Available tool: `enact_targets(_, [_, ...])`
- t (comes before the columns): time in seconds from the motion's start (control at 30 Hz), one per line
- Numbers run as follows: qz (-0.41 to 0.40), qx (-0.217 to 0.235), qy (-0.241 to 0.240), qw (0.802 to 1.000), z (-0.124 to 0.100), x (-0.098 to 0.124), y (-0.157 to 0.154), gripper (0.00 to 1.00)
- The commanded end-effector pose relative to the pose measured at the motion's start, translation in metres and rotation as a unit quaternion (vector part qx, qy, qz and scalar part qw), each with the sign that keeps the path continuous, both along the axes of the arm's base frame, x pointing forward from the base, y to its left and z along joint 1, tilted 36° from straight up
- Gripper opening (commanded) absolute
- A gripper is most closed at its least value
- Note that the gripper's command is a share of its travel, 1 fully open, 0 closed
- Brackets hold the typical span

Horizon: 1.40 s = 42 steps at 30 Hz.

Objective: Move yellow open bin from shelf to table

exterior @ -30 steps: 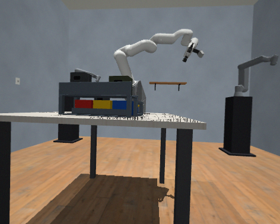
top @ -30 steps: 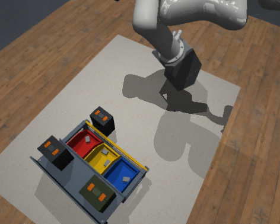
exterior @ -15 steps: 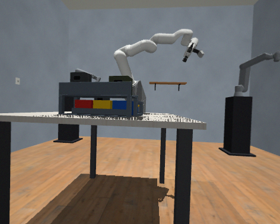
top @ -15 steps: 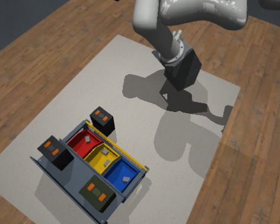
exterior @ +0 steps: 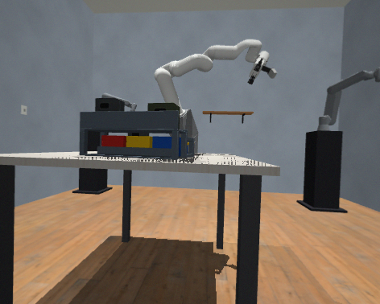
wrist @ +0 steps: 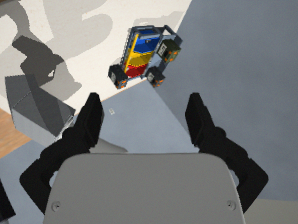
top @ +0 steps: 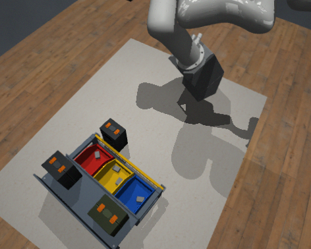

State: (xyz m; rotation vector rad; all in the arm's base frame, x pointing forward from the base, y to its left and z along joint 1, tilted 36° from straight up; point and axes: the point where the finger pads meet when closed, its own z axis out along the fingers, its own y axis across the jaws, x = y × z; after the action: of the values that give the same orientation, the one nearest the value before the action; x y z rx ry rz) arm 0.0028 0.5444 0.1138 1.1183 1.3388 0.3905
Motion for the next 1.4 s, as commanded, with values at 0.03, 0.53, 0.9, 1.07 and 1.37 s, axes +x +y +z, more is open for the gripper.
enact_targets(0.03, [0.079,0.103,0.014,0.991,0.0015,-0.0005,-0.0006,1.00])
enact_targets(0.53, [0.064,0.083,0.012,0.994,0.0015,-0.0005,-0.0004,1.00])
enact_targets(0.9, [0.079,0.103,0.014,0.991,0.0015,-0.0005,-0.0006,1.00])
enact_targets(1.07, [0.048,0.063,0.009,0.997,0.0016,-0.0006,-0.0002,1.00])
enact_targets(1.37, [0.079,0.103,0.014,0.991,0.0015,-0.0005,-0.0006,1.00])
